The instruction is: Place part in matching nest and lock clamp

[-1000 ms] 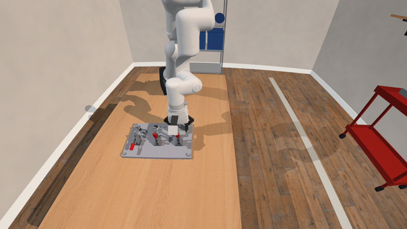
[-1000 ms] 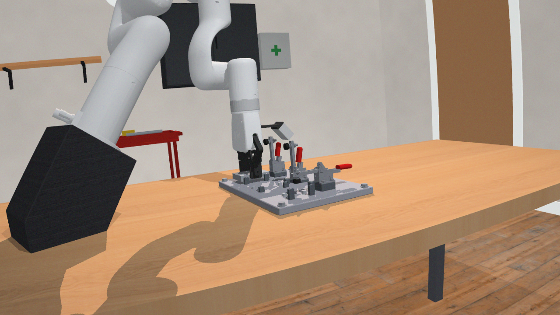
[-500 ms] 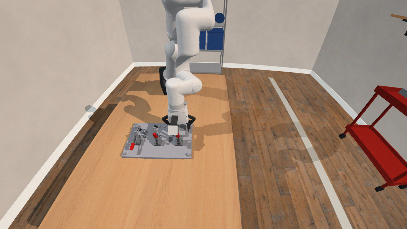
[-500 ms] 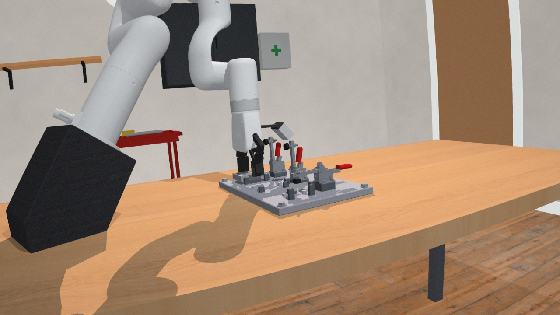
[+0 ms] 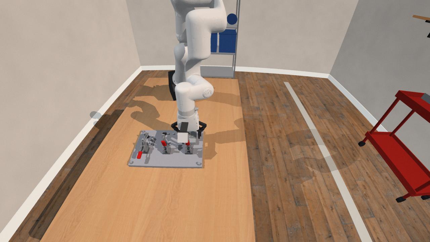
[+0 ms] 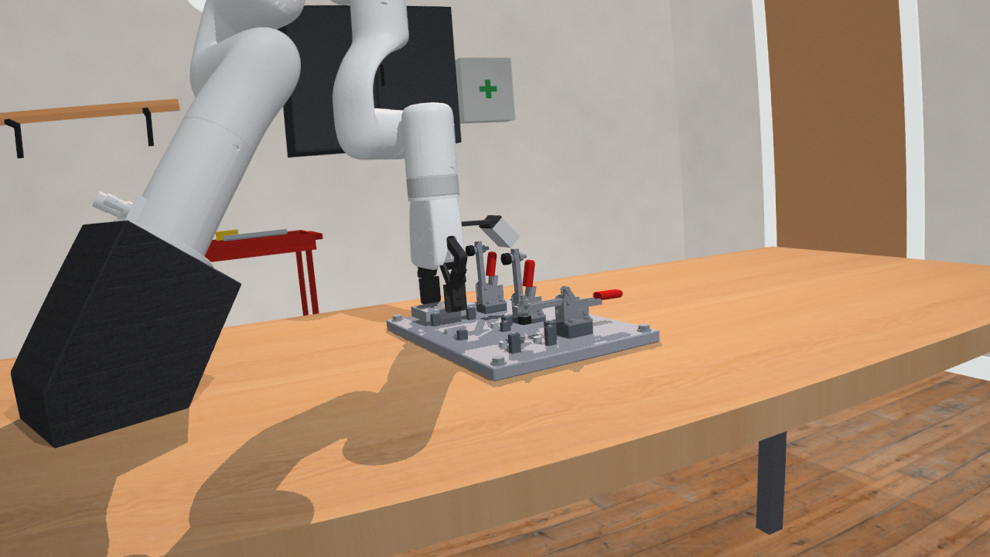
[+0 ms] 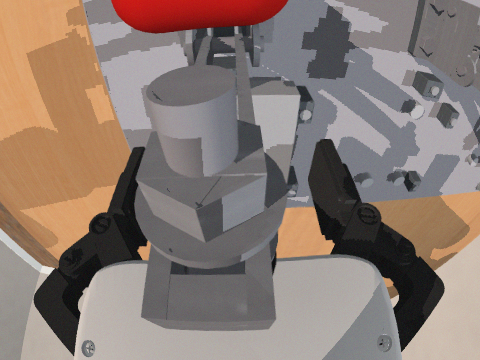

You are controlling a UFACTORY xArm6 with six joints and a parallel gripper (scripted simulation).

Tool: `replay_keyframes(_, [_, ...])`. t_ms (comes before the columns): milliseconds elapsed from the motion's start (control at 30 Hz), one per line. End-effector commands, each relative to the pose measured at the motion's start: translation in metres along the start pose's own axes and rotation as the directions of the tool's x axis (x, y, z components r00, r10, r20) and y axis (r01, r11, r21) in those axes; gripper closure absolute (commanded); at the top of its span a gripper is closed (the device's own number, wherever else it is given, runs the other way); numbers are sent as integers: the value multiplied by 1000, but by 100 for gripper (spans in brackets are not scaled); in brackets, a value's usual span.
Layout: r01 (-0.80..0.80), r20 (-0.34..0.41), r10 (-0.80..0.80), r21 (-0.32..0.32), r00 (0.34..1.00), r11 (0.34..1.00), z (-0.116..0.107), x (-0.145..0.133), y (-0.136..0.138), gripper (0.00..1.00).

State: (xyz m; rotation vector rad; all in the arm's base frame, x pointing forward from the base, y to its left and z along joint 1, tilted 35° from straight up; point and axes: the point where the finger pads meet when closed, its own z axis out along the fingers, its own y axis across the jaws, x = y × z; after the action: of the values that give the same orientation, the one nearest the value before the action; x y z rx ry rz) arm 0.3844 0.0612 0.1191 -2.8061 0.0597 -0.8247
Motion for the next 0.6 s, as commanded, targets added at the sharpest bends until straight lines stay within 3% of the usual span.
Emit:
replay_keyframes(0, [0,-2,0,0,1000,1000,0,1,0,0])
replay_keyframes(567, [0,-2,0,0,1000,1000,-6,1,0,0])
